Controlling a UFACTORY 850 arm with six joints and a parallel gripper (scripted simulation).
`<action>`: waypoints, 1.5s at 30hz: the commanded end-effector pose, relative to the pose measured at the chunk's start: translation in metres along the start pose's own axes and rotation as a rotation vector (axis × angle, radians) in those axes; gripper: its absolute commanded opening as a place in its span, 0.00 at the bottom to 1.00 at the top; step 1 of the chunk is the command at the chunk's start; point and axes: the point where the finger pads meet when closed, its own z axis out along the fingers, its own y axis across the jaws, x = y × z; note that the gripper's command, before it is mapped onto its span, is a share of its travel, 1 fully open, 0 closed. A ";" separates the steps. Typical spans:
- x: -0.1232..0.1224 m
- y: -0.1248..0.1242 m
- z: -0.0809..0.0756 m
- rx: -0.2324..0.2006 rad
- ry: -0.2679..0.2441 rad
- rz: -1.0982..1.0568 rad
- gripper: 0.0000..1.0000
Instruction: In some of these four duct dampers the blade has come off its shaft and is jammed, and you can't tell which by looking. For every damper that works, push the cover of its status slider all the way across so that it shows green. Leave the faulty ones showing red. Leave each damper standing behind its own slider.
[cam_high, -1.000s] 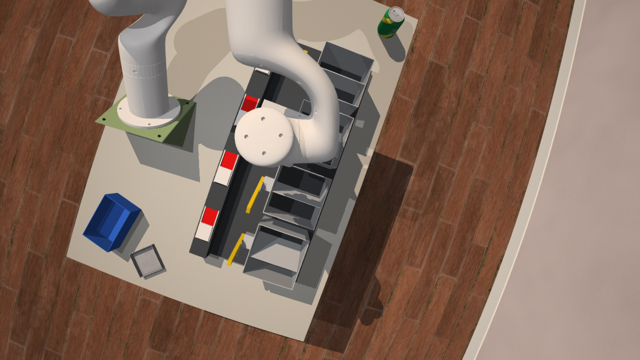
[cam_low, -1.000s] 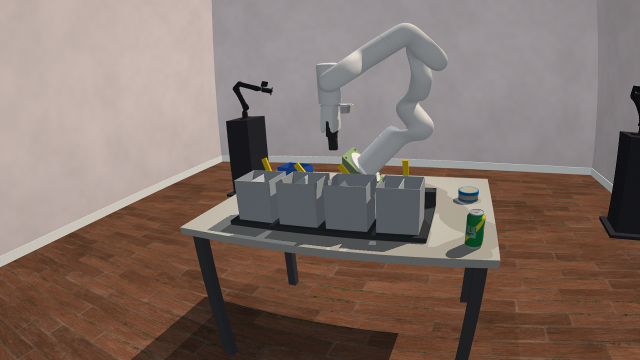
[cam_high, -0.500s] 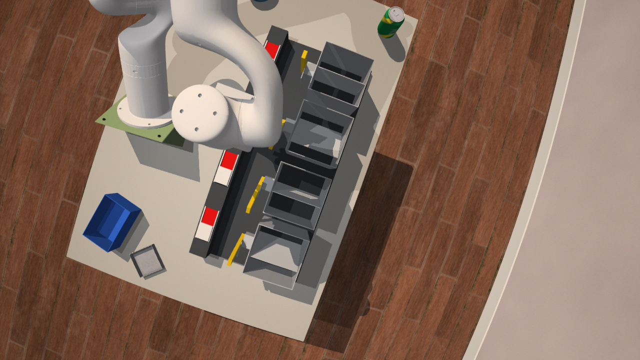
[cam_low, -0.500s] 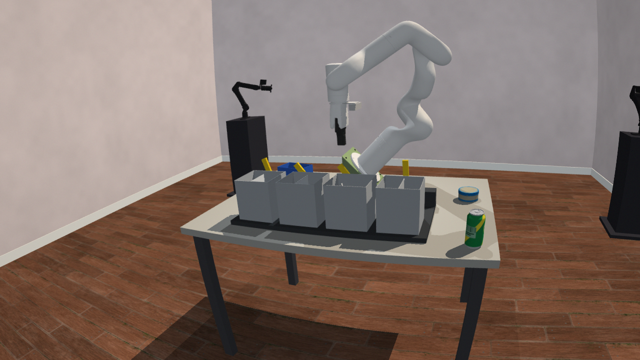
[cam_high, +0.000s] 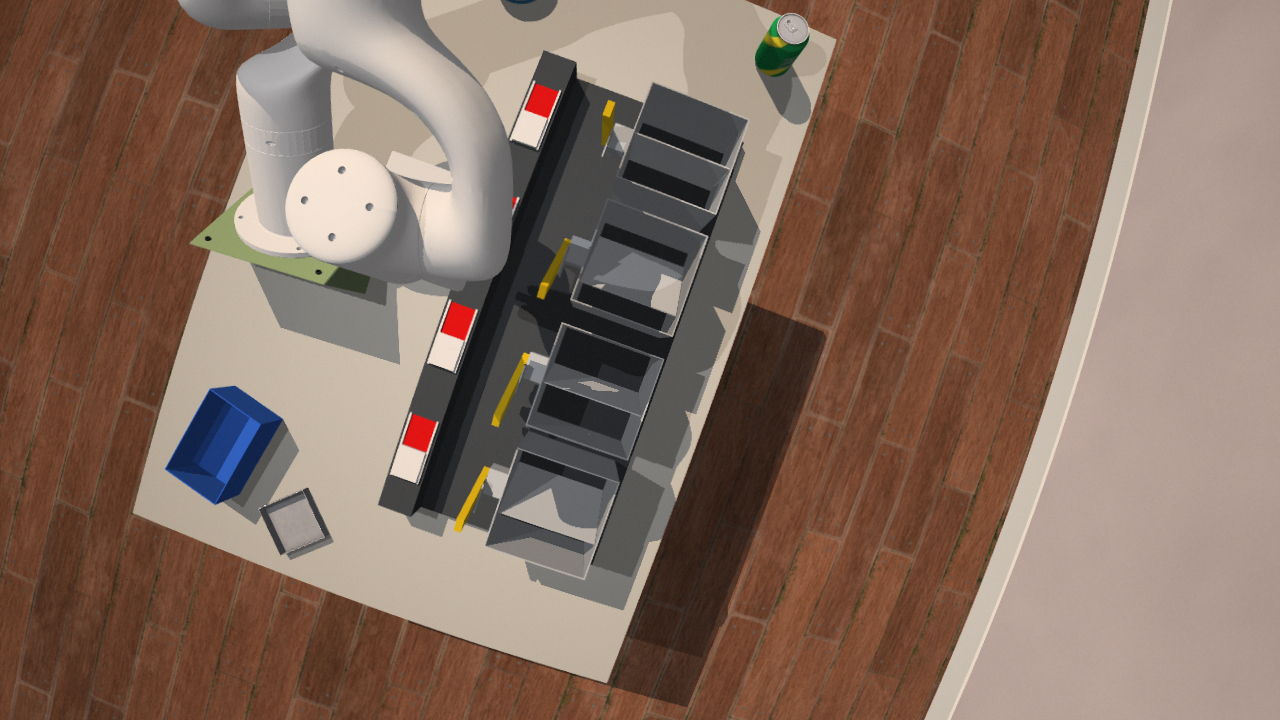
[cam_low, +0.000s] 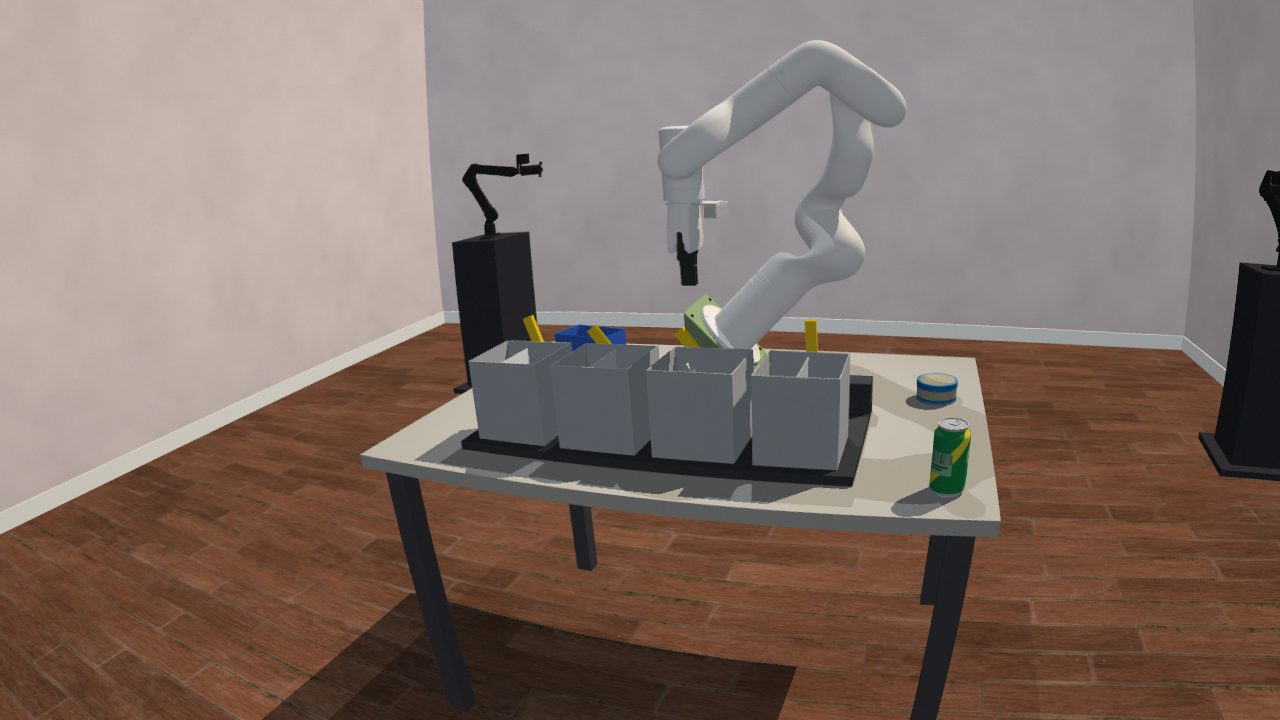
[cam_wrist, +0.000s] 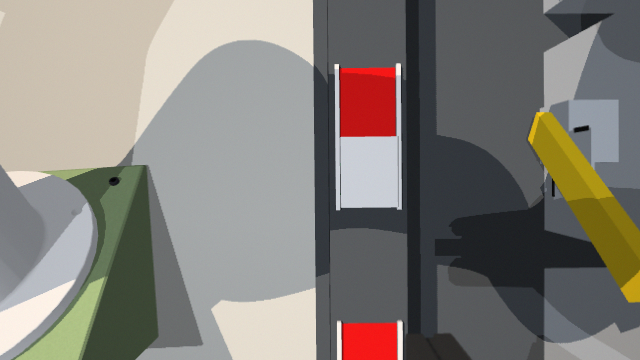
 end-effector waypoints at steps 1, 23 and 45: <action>0.000 0.000 0.004 -0.001 -0.001 0.000 0.00; 0.000 0.000 0.064 -0.001 -0.001 0.000 0.00; 0.000 0.000 0.105 -0.001 -0.001 0.000 0.00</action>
